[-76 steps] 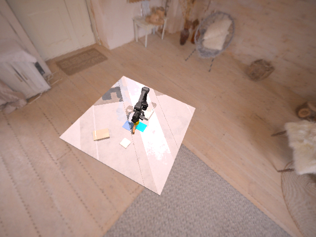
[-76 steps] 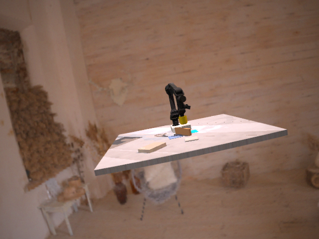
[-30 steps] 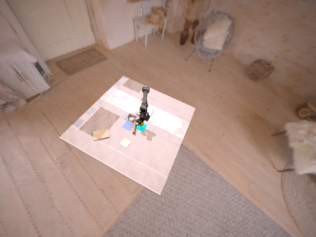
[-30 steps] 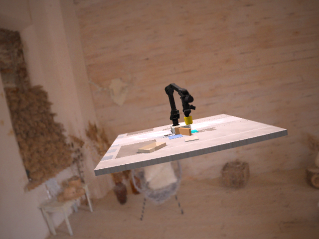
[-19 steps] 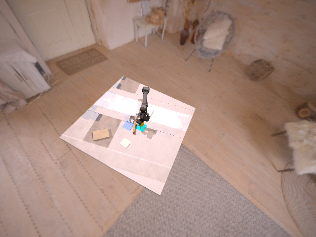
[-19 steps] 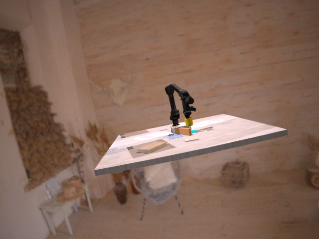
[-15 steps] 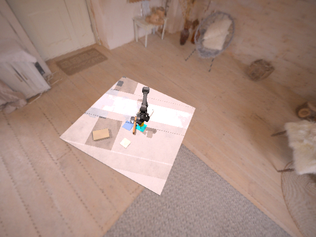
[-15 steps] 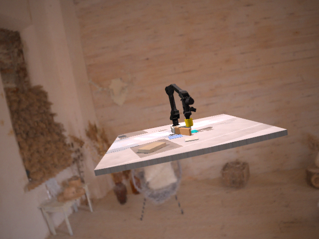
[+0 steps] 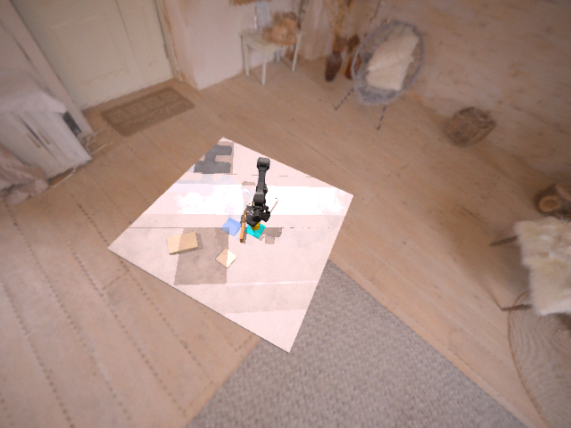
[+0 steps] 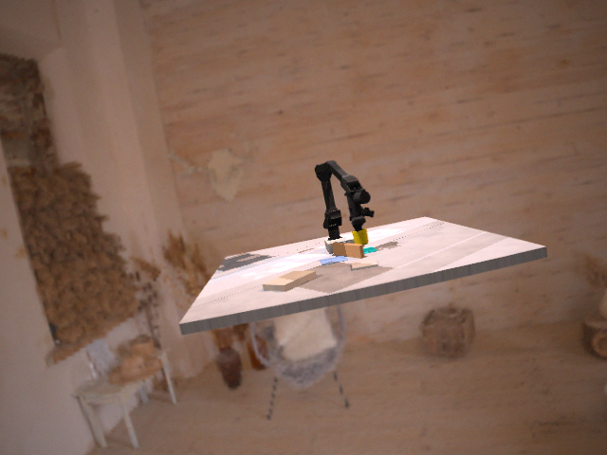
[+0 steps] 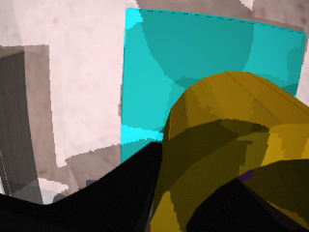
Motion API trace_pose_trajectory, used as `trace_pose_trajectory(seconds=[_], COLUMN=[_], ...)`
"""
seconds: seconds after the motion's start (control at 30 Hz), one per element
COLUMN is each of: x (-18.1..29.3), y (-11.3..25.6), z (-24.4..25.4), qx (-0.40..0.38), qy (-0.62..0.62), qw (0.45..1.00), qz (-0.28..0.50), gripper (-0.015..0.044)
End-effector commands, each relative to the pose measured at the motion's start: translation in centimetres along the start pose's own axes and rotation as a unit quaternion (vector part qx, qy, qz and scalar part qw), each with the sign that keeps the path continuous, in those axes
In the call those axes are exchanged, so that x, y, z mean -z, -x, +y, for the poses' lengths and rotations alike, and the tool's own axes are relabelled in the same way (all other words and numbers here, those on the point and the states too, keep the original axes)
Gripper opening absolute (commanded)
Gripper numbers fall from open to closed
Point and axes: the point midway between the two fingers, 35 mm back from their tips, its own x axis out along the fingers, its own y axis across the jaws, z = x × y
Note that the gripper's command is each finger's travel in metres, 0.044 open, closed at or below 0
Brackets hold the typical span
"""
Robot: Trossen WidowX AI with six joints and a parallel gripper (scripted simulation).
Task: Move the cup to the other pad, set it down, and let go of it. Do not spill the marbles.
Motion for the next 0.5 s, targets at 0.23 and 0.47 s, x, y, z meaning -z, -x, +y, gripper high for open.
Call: trace_pose_trajectory(seconds=[0.23, 0.47], x=[0.2, 0.2], y=[-1.7, -2.7], z=[0.2, 0.3], qx=[-0.001, -0.002], qy=[-0.003, -0.003], qw=[1.0, 1.0], qz=[0.003, 0.003], gripper=[0.0, 0.0])
